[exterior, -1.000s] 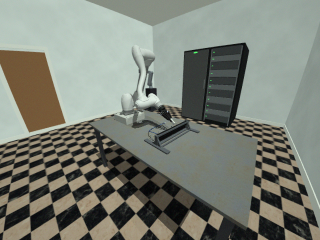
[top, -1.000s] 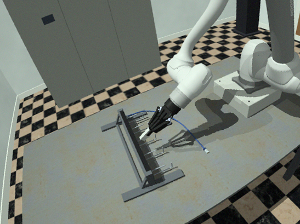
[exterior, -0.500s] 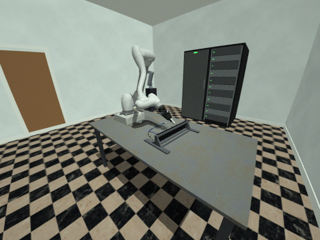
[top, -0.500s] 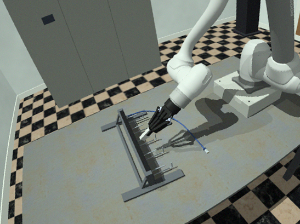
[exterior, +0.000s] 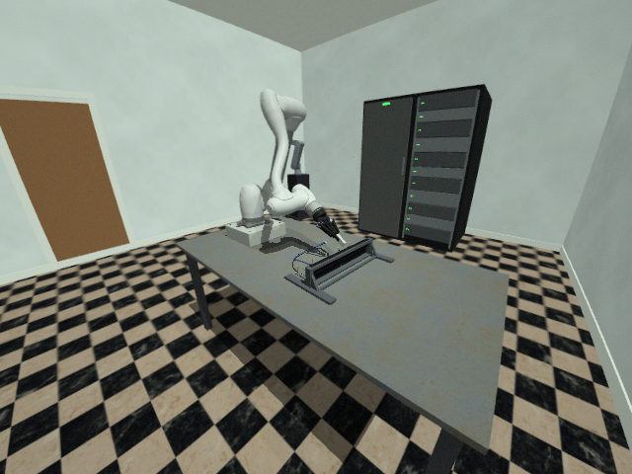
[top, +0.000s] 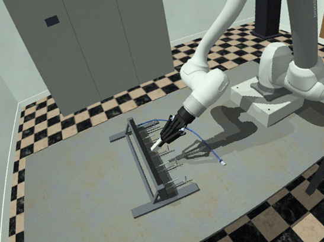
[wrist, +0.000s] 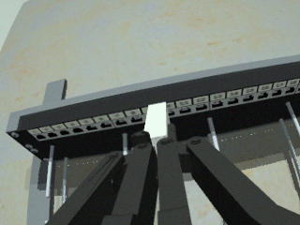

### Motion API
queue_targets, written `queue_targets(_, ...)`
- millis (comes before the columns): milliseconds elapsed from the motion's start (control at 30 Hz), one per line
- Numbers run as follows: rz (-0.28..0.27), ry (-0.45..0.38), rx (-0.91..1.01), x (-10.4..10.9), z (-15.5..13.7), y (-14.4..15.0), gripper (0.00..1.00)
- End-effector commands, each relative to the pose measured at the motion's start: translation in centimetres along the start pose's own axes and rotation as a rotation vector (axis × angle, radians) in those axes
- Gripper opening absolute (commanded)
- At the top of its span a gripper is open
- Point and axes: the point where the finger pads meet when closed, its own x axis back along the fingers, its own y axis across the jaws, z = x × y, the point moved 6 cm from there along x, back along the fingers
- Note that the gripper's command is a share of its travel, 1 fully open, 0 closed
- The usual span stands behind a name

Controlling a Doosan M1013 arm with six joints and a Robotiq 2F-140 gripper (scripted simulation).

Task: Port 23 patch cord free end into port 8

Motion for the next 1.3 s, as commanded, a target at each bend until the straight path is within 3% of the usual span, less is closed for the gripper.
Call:
queue_targets(0,0.0,0.0,0.0,0.0,0.0,0.0,0.0)
queue_targets(267,0.0,0.0,0.0,1.4,0.0,0.0,0.0)
queue_targets(700,0.0,0.0,0.0,11.3,0.0,0.0,0.0)
queue_targets(967,0.0,0.0,0.0,13.8,0.0,0.0,0.0)
queue_targets(1267,0.0,0.0,0.0,14.0,0.0,0.2,0.0)
